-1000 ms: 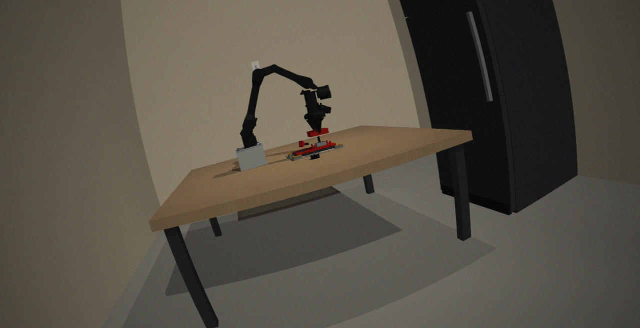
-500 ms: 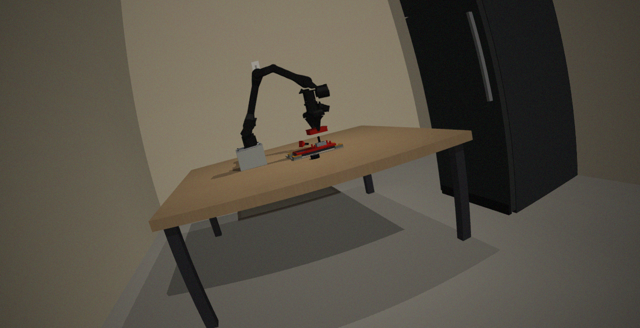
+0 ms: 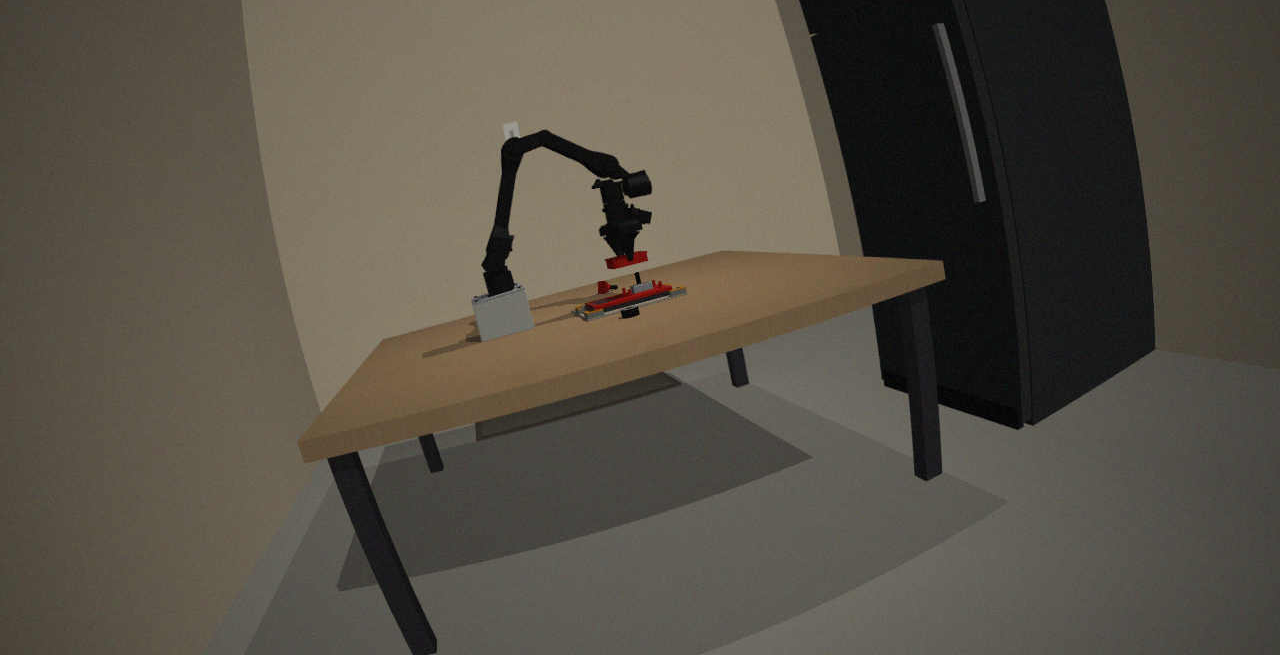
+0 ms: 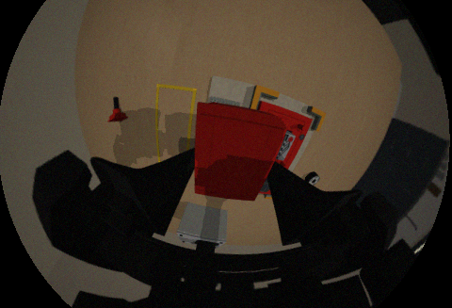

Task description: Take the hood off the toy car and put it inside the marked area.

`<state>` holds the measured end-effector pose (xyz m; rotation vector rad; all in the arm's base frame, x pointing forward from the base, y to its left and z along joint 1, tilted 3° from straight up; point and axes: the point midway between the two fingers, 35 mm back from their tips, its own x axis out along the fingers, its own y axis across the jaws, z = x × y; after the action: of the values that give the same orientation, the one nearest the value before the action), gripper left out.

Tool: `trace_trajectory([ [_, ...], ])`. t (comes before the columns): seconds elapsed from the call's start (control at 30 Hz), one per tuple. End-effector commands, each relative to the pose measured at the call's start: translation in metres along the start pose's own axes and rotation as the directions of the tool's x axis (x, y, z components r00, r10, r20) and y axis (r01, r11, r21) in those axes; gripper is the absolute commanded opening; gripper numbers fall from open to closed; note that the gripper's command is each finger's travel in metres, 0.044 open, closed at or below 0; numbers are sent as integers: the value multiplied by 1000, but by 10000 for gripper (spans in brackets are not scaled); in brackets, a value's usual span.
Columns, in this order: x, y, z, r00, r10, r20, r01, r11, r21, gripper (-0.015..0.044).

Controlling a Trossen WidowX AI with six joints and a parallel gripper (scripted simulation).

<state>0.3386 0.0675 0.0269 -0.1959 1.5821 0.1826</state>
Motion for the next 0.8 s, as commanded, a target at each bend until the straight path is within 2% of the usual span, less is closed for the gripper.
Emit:
trace_trajectory([
  [0.0,-2,15,-1,1000,6,4,-6,1000,8,0],
  [0.77,-6,100,-19,1000,3,5,-3,999,46,0],
])
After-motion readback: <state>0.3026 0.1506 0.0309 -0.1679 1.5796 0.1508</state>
